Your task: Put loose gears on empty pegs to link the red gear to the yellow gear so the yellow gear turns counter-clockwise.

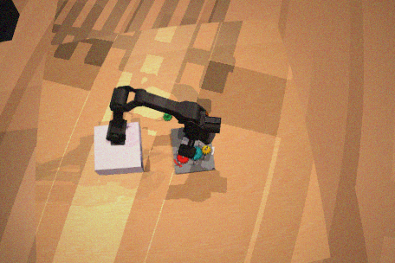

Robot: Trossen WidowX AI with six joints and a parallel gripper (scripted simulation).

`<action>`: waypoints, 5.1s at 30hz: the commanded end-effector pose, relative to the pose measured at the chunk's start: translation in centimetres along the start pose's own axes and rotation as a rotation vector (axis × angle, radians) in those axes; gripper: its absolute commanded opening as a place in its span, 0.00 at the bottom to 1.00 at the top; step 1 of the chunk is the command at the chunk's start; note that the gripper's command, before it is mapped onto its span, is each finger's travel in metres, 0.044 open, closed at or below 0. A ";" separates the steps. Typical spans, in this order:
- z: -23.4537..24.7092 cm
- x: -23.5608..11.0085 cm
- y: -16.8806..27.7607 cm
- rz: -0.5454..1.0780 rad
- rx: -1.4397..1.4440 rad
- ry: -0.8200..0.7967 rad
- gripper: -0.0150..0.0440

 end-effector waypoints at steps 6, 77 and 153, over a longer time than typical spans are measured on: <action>0.0 0.0 0.0 0.003 -0.001 0.000 1.00; 26.0 -4.7 22.1 0.023 -0.001 -0.024 1.00; 26.0 -4.7 22.1 0.023 -0.001 -0.024 1.00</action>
Point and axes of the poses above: the point midway between the two fingers, 35 mm back from their tips, its own x axis out along the fingers, its own z axis across the jaws, y = z × x, the point moved 1 cm from there along -x, back along the fingers, and after that the axes turned 4 degrees about -x, right-handed, at the moved point
